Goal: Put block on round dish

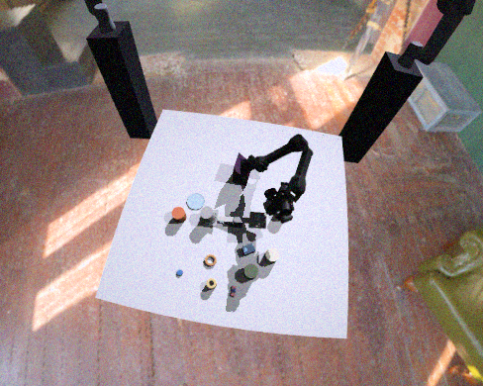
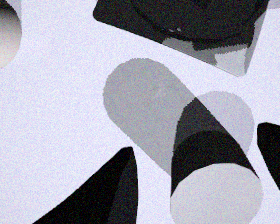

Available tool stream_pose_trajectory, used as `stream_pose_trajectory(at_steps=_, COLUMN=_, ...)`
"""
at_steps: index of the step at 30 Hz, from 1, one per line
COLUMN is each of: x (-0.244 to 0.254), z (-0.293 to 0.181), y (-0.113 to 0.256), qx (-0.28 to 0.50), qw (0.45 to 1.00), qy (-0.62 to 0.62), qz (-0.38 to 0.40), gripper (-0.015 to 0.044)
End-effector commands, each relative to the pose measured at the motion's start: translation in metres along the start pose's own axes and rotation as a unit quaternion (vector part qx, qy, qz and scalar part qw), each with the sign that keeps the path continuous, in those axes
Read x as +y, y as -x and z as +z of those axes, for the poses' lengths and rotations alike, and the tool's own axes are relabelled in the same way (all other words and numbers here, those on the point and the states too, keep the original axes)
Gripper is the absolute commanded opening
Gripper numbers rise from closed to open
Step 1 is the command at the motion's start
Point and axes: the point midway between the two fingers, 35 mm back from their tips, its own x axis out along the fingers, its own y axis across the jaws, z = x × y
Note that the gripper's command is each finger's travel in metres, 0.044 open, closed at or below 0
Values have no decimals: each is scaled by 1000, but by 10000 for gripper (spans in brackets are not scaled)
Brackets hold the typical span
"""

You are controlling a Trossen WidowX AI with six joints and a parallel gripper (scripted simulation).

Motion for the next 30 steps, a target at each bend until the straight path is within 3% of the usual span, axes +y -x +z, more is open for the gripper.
stream_pose_trajectory(at_steps=1, x=1, z=6, y=1, qx=1, qw=998, qy=59, qz=-4, gripper=260)
stream_pose_trajectory(at_steps=15, x=-2, z=25, y=1, qx=11, qw=956, qy=292, qz=-16, gripper=260)
stream_pose_trajectory(at_steps=30, x=-5, z=44, y=3, qx=32, qw=851, qy=524, qz=-18, gripper=260)
